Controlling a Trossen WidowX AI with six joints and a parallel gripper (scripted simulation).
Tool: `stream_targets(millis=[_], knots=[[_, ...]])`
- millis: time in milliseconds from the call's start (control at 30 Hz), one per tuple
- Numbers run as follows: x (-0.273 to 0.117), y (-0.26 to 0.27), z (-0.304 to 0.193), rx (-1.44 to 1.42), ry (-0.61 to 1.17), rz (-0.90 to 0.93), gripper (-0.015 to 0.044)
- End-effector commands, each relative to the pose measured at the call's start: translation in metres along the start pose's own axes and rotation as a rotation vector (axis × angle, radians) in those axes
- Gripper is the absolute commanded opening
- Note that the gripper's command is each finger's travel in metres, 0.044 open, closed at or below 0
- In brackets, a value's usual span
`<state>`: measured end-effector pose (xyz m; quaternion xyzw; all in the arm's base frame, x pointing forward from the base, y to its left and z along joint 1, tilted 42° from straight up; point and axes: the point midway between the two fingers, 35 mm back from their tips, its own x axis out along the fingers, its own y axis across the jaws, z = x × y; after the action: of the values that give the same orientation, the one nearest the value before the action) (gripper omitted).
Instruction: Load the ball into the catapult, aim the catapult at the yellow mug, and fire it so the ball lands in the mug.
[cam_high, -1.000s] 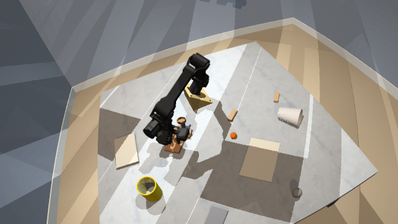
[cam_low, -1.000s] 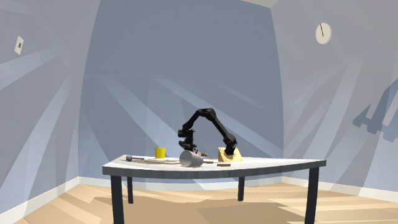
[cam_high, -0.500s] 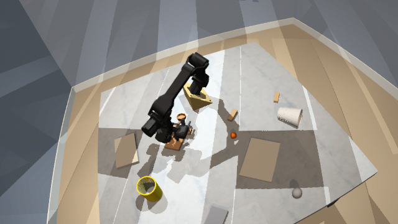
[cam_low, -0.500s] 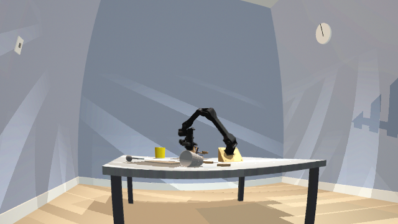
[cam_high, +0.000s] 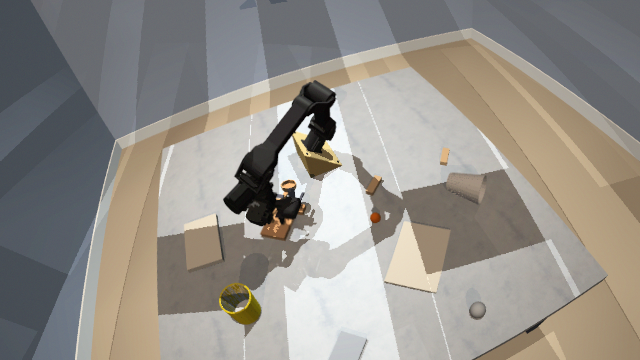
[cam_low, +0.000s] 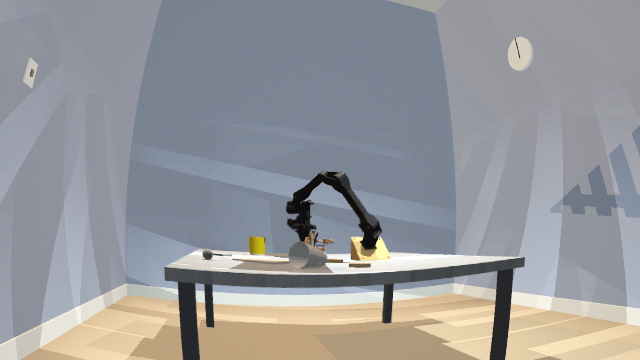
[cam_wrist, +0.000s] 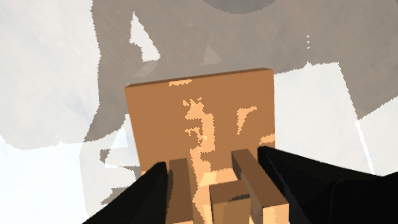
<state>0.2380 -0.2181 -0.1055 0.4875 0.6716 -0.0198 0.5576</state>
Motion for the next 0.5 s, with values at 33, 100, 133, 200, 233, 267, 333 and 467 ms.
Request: stream_targets(millis=[33,100,133,200,233,267,333,467], knots=[[0.008,-0.001,0.0,0.007,0.002,0.001,0.0],[0.011,-0.001,0.0,0.007,0.002,0.001,0.0],[0.013,-0.001,0.0,0.007,0.002,0.001,0.0],[0.016,-0.001,0.0,0.007,0.002,0.002,0.0],[0.018,-0.001,0.0,0.007,0.003,0.002,0.0],[0.02,0.0,0.0,0.008,0.003,0.002,0.0],[0.023,0.0,0.0,0.008,0.003,0.003,0.0],[0.029,0.0,0.0,0.009,0.004,0.004,0.0]])
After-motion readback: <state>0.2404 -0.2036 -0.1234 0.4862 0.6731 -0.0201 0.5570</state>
